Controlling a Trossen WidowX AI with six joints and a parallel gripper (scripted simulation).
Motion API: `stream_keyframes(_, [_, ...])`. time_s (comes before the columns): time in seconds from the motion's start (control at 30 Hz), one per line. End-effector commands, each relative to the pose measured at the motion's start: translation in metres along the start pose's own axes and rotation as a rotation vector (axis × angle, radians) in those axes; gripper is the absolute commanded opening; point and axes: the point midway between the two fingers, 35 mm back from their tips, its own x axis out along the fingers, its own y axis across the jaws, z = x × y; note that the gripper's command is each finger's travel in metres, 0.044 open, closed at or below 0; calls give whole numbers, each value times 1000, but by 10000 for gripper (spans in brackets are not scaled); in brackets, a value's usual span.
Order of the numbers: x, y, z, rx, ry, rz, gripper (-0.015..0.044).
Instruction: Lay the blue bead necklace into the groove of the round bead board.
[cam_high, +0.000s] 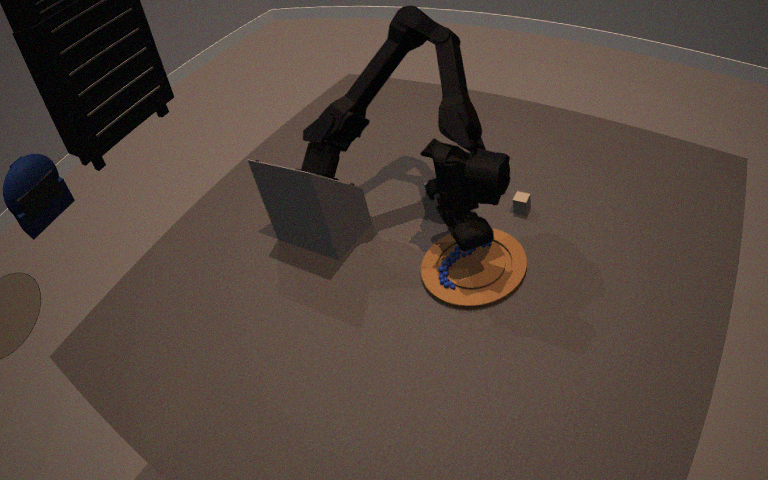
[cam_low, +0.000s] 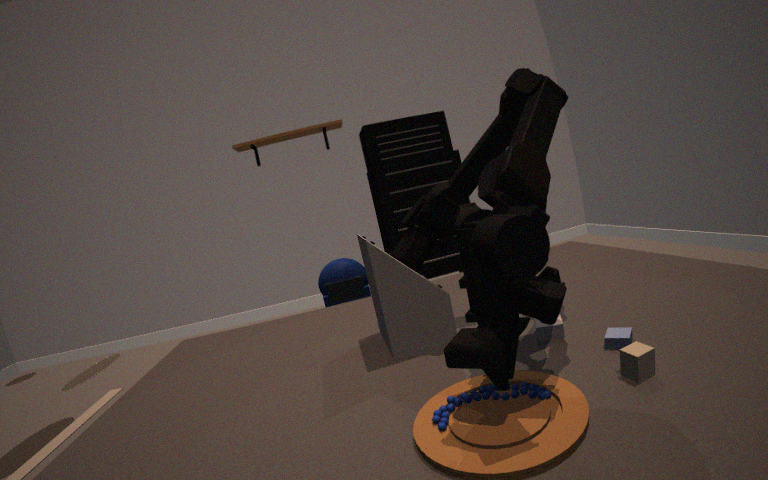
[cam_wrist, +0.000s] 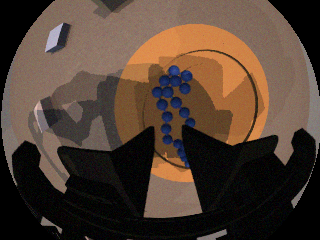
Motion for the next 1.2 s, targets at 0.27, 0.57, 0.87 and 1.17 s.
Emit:
stream_keyframes(0.27, [6, 1, 0, 1, 1, 2, 0])
stream_keyframes(0.57, [6, 1, 0, 1, 1, 2, 0])
stream_keyframes(0.87, [6, 1, 0, 1, 1, 2, 0])
stream_keyframes(1.17, [6, 1, 0, 1, 1, 2, 0])
